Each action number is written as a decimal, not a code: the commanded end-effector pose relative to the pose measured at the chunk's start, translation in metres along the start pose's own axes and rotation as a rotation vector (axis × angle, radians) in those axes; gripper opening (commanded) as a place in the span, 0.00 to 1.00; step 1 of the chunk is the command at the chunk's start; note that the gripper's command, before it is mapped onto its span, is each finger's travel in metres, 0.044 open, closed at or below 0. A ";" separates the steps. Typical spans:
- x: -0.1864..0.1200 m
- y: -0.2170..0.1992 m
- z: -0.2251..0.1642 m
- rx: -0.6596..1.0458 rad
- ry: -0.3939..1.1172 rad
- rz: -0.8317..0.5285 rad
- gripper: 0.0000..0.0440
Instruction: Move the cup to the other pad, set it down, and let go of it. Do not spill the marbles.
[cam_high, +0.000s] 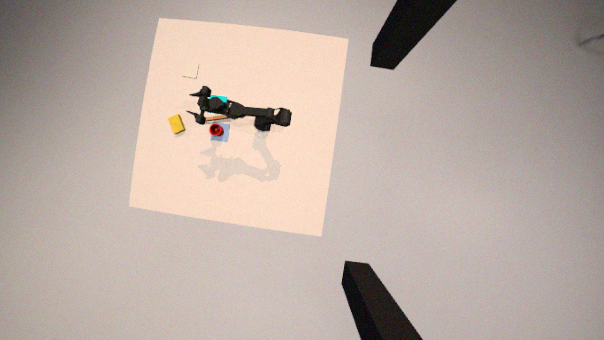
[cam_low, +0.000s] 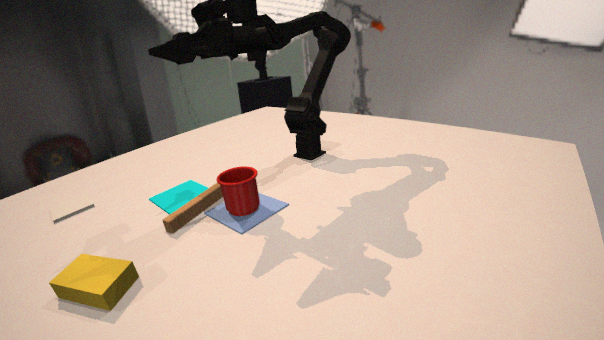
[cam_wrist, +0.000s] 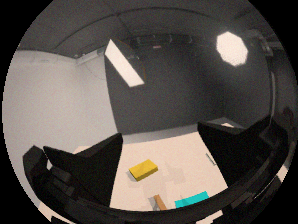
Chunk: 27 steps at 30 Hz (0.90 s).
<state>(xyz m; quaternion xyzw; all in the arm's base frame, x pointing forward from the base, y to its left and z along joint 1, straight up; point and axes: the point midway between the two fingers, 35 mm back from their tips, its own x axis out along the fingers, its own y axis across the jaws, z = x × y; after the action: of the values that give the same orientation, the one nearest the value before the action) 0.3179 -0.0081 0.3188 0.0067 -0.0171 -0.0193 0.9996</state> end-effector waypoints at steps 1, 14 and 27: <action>0.000 0.001 0.000 0.000 0.002 0.003 0.85; -0.001 0.009 -0.002 0.030 0.089 0.032 0.12; 0.004 0.023 -0.004 0.144 0.230 0.067 0.22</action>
<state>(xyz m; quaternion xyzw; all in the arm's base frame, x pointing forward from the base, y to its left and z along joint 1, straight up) 0.3218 0.0104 0.3131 0.0634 0.0827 0.0095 0.9945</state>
